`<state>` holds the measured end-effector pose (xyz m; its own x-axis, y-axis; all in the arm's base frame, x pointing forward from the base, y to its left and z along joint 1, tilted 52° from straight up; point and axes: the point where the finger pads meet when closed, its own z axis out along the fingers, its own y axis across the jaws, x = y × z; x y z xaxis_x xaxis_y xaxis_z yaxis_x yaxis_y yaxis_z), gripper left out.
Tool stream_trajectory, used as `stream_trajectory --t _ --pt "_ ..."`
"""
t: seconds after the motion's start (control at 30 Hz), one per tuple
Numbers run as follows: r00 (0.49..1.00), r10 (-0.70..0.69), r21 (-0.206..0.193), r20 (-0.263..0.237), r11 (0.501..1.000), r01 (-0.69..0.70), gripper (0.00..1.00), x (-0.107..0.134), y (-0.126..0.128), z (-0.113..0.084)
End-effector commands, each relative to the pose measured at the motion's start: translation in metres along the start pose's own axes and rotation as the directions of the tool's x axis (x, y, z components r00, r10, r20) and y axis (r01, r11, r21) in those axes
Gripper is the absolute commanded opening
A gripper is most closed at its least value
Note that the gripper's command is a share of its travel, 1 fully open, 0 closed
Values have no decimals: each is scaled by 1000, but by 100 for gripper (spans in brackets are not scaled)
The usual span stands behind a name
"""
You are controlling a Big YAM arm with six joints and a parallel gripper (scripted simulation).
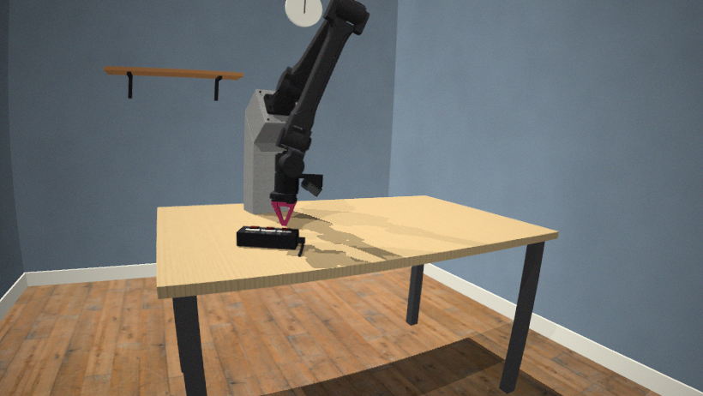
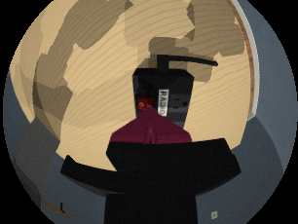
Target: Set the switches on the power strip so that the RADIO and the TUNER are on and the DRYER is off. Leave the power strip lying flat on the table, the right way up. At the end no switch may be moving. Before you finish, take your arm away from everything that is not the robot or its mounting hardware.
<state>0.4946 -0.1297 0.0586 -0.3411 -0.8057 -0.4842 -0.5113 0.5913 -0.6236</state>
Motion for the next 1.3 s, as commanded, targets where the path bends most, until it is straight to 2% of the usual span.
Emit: stream_trajectory --t 0.0,1.27 --pt "1000 -12 9 3 1000 12 0 1 -6 2" --pt "1000 -11 12 2 1000 11 0 3 -6 2"
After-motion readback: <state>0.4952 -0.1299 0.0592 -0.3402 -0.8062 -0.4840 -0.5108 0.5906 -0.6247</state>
